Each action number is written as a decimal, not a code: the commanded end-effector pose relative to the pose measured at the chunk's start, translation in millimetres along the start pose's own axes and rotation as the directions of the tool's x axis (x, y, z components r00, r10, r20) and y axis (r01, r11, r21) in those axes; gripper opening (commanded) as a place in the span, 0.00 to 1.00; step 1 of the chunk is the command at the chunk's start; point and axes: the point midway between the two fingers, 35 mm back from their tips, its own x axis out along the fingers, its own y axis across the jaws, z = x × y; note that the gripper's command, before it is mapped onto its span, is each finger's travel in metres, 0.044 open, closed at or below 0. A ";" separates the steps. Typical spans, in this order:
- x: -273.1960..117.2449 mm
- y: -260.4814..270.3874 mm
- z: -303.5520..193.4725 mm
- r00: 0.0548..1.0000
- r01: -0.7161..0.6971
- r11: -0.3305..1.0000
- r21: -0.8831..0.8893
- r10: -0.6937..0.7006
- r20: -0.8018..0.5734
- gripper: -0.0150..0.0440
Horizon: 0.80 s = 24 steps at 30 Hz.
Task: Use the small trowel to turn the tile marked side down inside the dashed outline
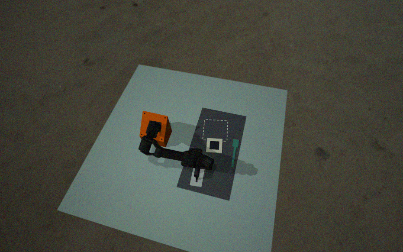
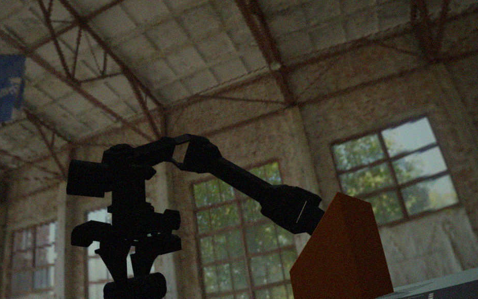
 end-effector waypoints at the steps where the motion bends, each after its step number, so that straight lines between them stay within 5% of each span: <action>1: 0.5 0.5 0.6 1.000 -0.003 0.993 -0.118 0.003 0.000 0.47; 12: 0.5 0.5 0.6 1.000 -0.003 0.961 -0.278 0.004 0.000 0.47; 17: 0.5 0.5 0.6 1.000 -0.003 0.961 -0.278 0.004 0.000 0.70; 24: 0.5 0.5 0.6 1.000 -0.003 0.961 -0.278 0.004 0.000 0.71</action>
